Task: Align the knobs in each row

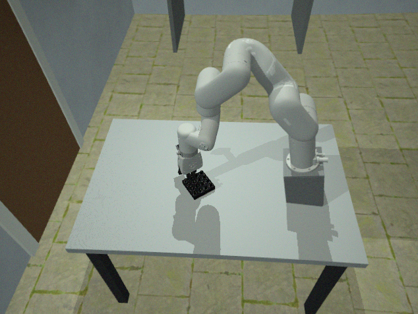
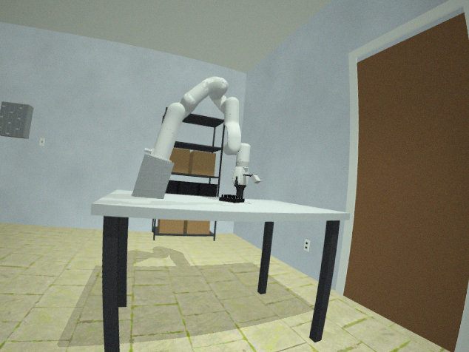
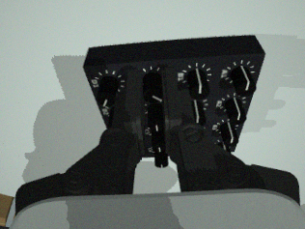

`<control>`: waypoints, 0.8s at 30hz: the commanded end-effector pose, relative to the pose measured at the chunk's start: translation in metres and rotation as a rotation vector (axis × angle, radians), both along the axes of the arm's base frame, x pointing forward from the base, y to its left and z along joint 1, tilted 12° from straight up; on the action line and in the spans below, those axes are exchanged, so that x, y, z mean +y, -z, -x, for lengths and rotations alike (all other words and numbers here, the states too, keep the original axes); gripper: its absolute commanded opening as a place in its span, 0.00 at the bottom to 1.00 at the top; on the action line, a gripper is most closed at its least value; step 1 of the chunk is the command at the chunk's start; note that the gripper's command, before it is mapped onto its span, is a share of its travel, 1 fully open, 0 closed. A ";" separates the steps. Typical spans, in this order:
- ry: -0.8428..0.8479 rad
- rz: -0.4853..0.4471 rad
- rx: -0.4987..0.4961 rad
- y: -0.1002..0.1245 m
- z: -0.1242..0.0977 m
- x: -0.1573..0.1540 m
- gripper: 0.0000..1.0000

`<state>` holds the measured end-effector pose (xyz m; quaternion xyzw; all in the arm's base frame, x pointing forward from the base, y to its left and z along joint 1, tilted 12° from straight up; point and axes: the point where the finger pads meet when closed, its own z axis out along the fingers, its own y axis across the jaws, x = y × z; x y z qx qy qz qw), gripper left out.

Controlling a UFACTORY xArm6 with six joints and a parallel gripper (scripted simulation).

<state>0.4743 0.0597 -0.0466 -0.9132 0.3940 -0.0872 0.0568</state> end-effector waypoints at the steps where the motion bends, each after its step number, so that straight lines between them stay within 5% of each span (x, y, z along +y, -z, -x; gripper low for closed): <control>1: 0.006 0.015 -0.001 -0.001 -0.001 0.000 0.08; 9: 0.006 0.015 -0.001 -0.001 -0.001 0.000 0.08; 10: 0.006 0.015 -0.001 -0.001 -0.001 0.000 0.19; 24: 0.006 0.015 -0.001 -0.001 -0.001 0.000 0.19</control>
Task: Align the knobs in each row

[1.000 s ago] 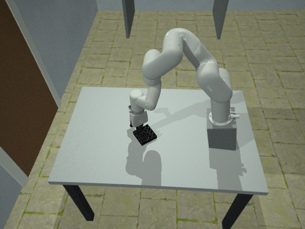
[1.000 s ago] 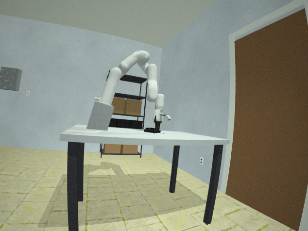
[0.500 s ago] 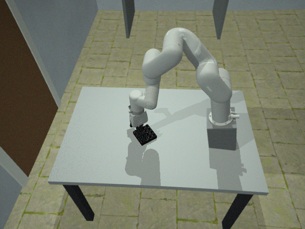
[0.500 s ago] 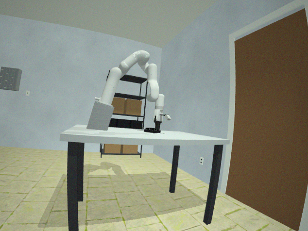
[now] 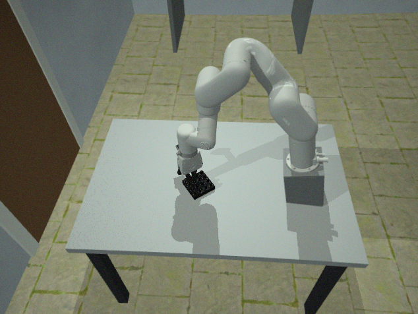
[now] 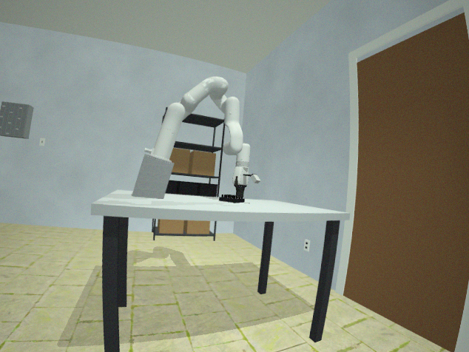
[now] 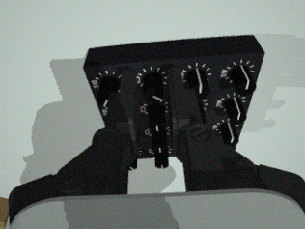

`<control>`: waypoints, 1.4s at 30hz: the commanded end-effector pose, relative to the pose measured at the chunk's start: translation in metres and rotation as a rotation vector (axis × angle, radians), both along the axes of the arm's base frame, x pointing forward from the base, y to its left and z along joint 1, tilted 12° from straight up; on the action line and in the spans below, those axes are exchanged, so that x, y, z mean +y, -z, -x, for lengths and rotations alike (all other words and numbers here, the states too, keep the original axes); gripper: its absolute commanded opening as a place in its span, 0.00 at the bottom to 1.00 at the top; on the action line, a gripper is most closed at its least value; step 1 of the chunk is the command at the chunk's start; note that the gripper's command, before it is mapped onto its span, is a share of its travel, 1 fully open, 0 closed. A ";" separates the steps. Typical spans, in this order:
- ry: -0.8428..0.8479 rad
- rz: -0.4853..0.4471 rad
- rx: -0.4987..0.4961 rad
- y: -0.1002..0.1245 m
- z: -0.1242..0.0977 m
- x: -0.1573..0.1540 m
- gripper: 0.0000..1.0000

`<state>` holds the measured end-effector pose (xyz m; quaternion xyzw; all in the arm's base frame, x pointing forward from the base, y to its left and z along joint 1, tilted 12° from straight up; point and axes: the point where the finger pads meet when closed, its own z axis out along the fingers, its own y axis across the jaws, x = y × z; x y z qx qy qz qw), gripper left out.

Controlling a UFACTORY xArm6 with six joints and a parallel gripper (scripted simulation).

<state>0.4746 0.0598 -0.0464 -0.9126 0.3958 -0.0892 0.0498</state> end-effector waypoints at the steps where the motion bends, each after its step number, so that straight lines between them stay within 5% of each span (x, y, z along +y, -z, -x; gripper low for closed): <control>1: 0.000 0.001 -0.003 -0.001 -0.001 0.000 0.19; 12: 0.000 0.001 -0.003 -0.003 -0.001 0.000 0.19; 27: 0.000 0.001 -0.003 -0.035 0.006 0.000 0.19; 42: 0.000 0.001 -0.003 -0.036 0.006 -0.001 0.19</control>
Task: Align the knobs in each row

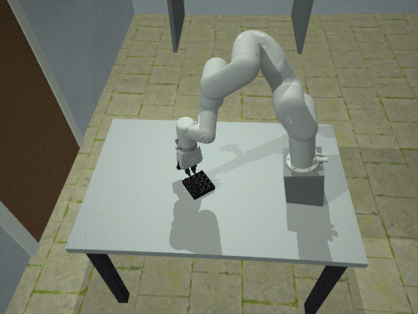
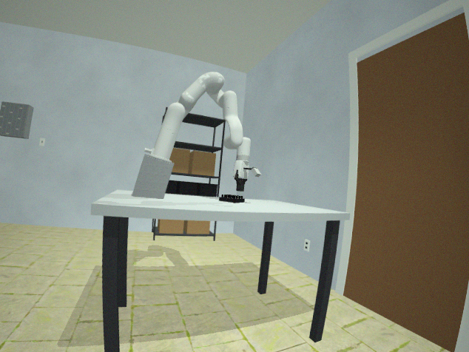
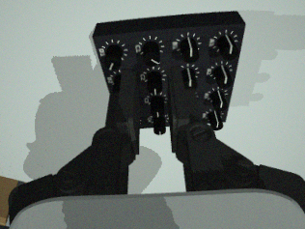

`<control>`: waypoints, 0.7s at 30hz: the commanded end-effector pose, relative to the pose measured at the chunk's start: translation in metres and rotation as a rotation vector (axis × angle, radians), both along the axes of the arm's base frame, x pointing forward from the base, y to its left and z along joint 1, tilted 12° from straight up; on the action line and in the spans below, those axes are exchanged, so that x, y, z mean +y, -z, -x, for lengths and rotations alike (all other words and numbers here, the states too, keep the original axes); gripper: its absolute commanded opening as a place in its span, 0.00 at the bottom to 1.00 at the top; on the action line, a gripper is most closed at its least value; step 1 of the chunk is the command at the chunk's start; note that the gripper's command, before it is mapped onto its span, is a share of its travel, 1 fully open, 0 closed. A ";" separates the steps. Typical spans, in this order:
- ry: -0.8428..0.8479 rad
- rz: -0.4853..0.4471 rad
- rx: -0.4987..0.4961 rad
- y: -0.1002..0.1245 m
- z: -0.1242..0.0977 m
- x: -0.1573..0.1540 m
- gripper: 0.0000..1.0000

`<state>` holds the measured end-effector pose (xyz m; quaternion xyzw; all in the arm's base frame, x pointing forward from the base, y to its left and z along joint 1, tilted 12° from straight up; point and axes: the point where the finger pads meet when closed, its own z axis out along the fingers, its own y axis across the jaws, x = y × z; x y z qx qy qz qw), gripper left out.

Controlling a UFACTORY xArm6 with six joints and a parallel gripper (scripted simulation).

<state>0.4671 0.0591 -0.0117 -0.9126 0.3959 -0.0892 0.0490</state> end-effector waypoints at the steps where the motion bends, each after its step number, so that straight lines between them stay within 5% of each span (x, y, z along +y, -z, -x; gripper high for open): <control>1: 0.000 -0.001 -0.004 -0.002 -0.001 0.000 0.19; 21: -0.270 0.056 -0.009 -0.004 -0.001 0.000 0.19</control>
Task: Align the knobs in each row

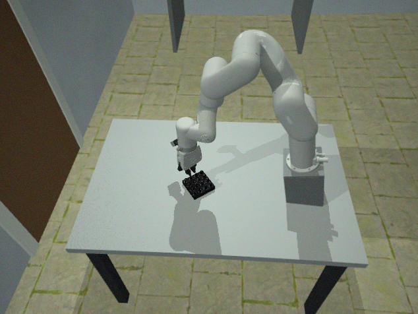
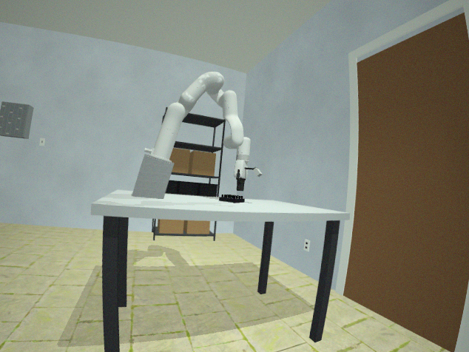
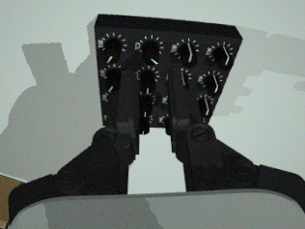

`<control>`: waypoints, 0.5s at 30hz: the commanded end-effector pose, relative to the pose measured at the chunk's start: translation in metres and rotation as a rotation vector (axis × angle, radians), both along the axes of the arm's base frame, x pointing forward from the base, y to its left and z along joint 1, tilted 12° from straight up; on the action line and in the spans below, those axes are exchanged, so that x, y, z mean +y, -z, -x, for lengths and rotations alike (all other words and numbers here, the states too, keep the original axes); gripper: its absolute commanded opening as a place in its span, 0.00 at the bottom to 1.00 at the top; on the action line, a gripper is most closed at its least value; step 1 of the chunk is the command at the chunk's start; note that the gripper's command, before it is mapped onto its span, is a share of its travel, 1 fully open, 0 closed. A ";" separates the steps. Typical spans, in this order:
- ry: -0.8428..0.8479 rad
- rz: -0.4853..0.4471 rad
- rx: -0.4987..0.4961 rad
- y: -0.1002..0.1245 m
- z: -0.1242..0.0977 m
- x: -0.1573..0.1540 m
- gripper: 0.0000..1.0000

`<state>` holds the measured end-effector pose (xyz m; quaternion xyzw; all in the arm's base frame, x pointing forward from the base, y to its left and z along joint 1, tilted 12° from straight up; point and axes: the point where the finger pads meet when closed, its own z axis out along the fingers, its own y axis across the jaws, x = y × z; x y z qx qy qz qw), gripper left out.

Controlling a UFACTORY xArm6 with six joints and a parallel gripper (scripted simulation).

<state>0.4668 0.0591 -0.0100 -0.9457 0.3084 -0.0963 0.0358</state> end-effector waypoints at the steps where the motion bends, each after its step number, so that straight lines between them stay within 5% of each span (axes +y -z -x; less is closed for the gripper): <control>1: -0.134 0.017 -0.003 -0.002 -0.001 0.000 0.19; 15: -0.457 0.085 -0.007 -0.004 -0.001 0.000 0.19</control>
